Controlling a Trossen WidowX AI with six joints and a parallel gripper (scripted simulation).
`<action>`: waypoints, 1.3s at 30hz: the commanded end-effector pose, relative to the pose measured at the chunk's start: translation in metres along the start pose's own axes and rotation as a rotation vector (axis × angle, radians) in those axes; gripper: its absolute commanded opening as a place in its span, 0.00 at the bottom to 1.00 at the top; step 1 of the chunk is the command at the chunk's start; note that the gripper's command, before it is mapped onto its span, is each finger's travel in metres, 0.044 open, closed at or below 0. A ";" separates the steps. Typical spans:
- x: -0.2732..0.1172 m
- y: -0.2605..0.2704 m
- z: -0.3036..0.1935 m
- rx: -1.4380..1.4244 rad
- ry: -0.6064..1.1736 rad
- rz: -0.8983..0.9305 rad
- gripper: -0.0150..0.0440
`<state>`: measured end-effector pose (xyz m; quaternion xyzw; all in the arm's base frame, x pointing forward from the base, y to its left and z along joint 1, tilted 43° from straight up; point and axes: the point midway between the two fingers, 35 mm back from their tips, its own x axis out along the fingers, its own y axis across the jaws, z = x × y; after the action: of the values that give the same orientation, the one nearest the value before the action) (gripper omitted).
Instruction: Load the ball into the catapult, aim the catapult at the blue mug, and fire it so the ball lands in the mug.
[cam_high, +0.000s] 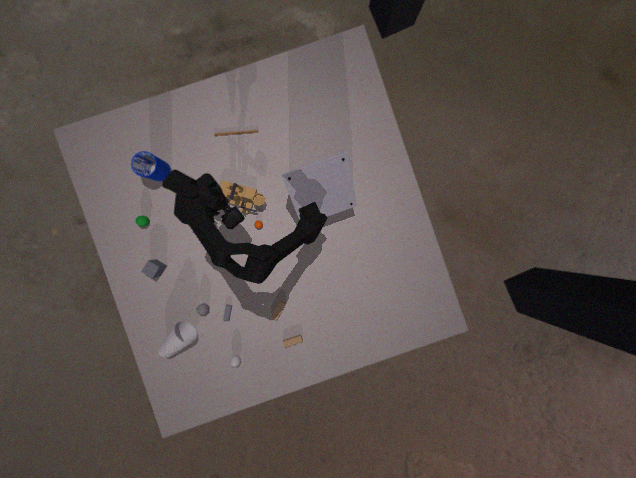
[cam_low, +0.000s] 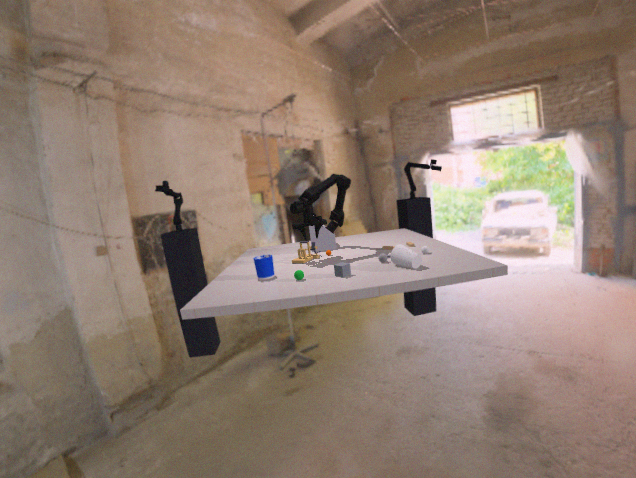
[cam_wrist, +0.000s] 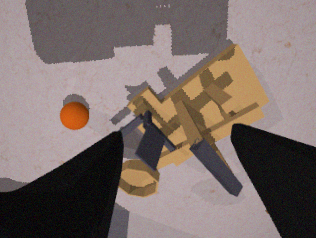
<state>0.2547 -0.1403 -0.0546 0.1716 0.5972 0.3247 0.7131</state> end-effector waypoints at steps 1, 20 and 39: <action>0.004 0.010 0.002 -0.128 -0.007 -0.006 0.76; 0.034 0.063 -0.007 -0.774 -0.008 -0.003 0.76; 0.056 0.102 -0.024 -1.234 -0.013 0.003 0.76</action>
<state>0.2087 -0.0324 -0.0392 -0.2603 0.3022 0.6102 0.6845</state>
